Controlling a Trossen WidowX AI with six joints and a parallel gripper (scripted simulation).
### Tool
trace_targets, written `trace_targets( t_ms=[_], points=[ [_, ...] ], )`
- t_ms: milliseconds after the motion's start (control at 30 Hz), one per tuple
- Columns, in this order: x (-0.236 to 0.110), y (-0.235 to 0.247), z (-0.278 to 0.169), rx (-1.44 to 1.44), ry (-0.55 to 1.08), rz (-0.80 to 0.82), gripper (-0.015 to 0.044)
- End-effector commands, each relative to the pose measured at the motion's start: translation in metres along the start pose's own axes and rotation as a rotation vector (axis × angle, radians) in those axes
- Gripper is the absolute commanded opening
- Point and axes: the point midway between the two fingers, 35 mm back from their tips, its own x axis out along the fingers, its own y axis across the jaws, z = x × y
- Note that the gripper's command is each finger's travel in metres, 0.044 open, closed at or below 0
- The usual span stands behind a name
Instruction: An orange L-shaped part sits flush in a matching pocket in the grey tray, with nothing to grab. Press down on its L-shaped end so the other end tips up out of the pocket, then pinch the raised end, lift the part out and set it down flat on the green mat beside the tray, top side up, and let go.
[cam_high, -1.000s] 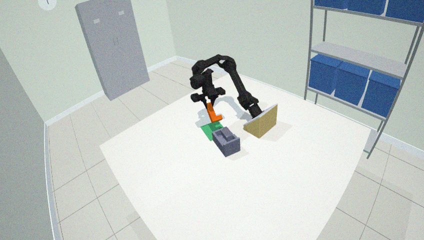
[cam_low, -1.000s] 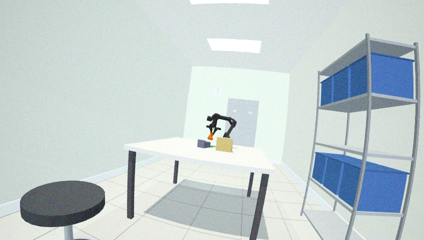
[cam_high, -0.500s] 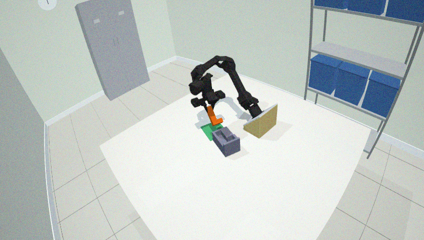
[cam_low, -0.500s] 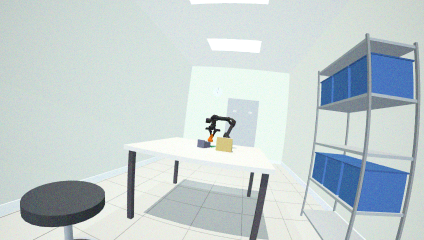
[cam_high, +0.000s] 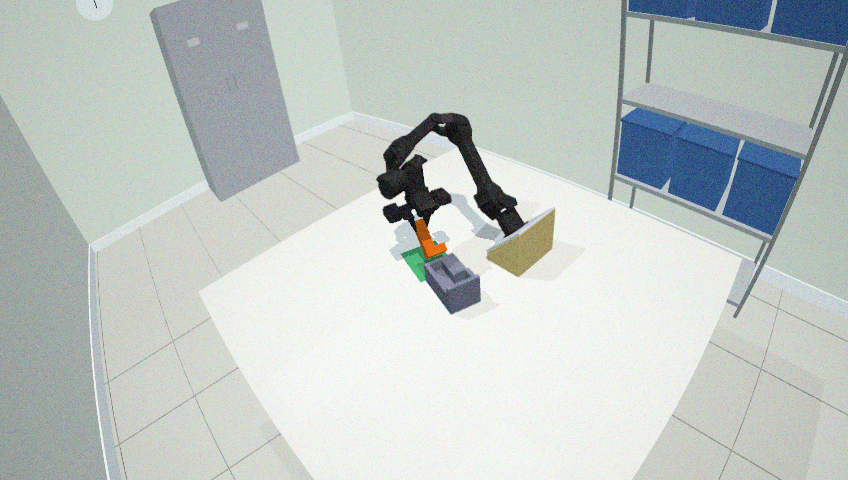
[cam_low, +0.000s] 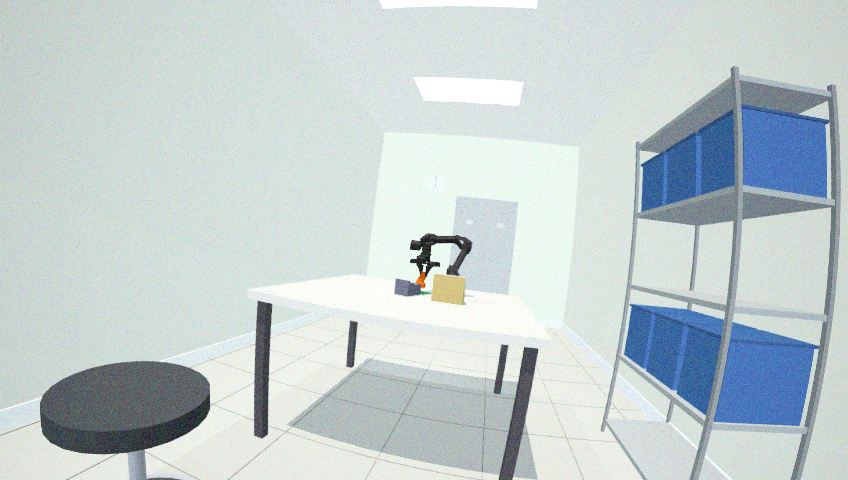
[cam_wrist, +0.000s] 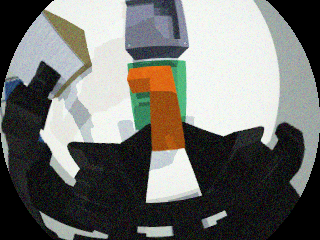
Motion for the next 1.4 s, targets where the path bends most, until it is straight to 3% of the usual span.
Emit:
trace_targets(
  t_ms=[0, 500, 967, 1367],
  points=[
    [0.008, 0.001, -0.001, -0.006, 0.006, 0.003, 0.0],
    [0.031, 0.001, -0.001, -0.005, 0.009, 0.003, 0.0],
    [0.031, 0.001, -0.001, 0.0, 0.005, 0.004, 0.0],
    [0.031, 0.001, -0.001, 0.0, 0.005, 0.005, 0.0315]
  ],
)
